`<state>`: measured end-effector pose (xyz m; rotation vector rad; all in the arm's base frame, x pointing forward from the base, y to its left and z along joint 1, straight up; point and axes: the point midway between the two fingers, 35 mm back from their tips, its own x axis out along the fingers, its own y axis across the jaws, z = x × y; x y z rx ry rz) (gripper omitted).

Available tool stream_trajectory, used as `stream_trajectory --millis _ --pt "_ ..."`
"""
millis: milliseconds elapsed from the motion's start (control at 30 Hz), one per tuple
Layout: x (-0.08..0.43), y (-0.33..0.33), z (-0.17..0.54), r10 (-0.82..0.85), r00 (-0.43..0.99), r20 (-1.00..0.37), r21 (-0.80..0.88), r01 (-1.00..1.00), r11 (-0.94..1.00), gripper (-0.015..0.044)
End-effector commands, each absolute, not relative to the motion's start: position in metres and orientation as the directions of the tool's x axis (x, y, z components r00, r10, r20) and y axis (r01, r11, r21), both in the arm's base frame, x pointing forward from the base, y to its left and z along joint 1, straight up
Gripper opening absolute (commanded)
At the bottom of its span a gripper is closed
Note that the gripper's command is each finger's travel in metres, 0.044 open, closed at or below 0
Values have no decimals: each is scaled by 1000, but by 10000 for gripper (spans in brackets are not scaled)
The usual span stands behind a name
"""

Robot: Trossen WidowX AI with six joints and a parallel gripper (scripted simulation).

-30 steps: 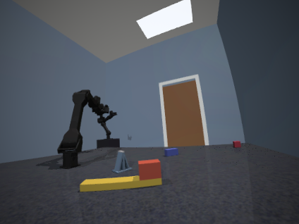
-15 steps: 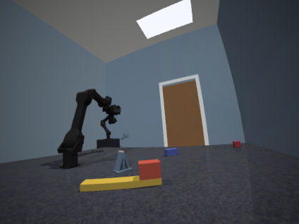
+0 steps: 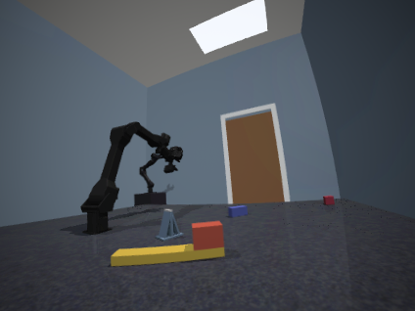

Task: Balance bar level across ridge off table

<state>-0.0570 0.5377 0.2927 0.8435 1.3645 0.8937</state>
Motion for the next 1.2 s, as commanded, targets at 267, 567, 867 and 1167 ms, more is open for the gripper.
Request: stream_trajectory --millis 267,567,867,1167 --pt "39 528 272 838 150 -525 851 123 511 315" --pt "107 509 258 773 252 -583 811 240 534 315" --pt "170 480 246 700 334 -631 772 356 526 315" --pt "225 444 234 623 393 -676 729 481 488 315"
